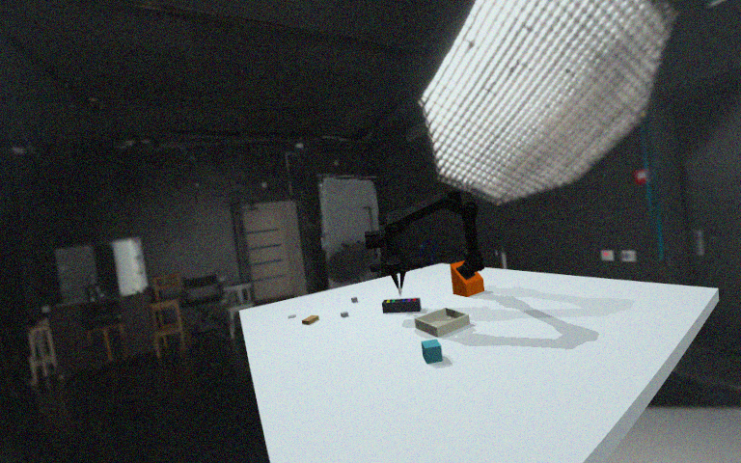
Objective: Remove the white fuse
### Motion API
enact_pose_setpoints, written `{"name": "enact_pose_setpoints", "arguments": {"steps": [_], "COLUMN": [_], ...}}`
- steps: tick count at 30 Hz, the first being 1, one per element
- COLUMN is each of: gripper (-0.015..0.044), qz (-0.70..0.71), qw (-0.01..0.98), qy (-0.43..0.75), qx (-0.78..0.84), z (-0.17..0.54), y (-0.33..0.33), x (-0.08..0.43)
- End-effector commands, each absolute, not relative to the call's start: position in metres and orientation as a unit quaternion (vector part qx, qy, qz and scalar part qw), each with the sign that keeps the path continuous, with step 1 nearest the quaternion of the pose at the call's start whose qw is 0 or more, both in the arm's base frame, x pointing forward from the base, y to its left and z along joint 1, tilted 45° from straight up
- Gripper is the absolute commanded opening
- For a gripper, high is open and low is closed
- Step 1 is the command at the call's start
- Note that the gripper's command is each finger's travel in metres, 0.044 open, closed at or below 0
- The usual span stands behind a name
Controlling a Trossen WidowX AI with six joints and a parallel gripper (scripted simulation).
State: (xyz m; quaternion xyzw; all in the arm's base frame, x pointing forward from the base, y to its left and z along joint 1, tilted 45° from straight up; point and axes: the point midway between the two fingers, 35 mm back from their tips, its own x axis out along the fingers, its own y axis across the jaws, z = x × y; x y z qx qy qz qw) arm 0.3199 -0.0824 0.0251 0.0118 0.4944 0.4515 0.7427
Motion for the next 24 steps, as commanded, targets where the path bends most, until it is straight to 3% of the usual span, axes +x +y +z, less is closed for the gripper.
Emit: {"name": "enact_pose_setpoints", "arguments": {"steps": [1,24], "gripper": [0.0,0.0], "qz": [0.449,0.457], "qw": [0.746,0.746], "qy": [0.492,0.484], "qx": [0.007,0.016], "z": [0.047,0.159], "y": [-0.065,0.053], "x": [0.327,0.32]}}
